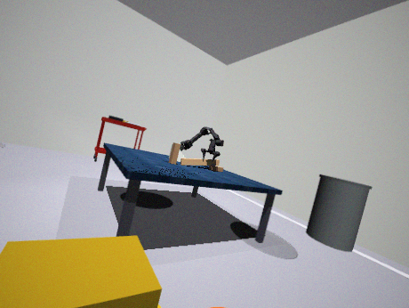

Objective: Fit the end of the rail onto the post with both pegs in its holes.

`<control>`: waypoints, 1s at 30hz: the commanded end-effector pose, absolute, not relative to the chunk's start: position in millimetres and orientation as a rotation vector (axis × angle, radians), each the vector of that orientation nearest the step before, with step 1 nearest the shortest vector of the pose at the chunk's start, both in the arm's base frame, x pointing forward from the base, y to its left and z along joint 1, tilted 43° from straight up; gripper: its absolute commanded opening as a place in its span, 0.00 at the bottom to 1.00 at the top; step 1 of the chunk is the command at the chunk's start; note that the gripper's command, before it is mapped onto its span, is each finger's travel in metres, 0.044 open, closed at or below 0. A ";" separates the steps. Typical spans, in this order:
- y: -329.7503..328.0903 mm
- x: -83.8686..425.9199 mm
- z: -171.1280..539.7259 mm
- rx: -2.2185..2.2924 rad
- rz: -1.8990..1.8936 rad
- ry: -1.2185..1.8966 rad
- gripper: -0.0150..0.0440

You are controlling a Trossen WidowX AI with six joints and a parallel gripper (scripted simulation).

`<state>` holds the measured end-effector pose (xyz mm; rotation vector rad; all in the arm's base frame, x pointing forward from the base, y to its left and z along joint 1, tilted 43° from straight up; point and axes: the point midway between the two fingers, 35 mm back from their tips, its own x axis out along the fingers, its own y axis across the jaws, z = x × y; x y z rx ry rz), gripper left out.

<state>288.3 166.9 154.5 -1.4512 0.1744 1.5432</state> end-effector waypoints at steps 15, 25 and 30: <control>17.8 281.3 11.0 -0.794 1.578 0.517 1.00; 24.7 282.1 2.8 -0.794 1.577 0.518 1.00; 30.1 282.4 -3.4 -0.795 1.577 0.518 1.00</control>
